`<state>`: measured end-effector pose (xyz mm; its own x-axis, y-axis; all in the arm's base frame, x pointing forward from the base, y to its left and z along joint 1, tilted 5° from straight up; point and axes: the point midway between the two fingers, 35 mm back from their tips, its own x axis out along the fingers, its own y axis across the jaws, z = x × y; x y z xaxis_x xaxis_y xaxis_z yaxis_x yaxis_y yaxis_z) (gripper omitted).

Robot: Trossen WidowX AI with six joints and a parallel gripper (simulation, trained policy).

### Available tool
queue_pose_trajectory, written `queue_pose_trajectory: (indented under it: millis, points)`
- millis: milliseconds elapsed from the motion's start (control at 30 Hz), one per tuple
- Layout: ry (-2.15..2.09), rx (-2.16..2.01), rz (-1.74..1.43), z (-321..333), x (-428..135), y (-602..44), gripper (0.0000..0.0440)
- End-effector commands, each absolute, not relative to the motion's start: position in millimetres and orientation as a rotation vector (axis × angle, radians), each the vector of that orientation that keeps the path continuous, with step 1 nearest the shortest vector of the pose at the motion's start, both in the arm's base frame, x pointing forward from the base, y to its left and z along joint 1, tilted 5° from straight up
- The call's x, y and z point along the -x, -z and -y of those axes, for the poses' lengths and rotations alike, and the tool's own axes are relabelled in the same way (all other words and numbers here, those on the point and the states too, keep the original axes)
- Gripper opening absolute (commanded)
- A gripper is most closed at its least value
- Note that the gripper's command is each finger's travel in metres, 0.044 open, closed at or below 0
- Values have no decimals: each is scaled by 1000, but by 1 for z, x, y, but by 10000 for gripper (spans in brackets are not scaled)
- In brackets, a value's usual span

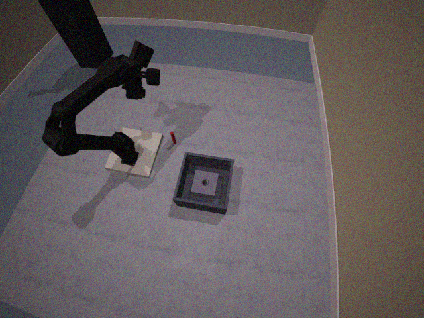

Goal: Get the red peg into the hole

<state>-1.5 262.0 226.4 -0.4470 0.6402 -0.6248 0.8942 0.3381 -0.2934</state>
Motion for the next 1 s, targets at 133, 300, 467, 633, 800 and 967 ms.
queue_pose_trajectory:
  millis: [133, 300, 467, 633, 800, 967]
  points:
    - [733, -1395, -2064, -260, -29, -217, 440]
    - [652, -1381, -1900, -248, -60, -206, 440]
    - [595, -1323, -1744, -230, -90, -198, 440]
    - [574, -1219, -1605, -206, -116, -188, 440]
    - [590, -1082, -1513, -181, -135, -177, 440]
    - [616, -951, -1476, -163, -145, -164, 440]
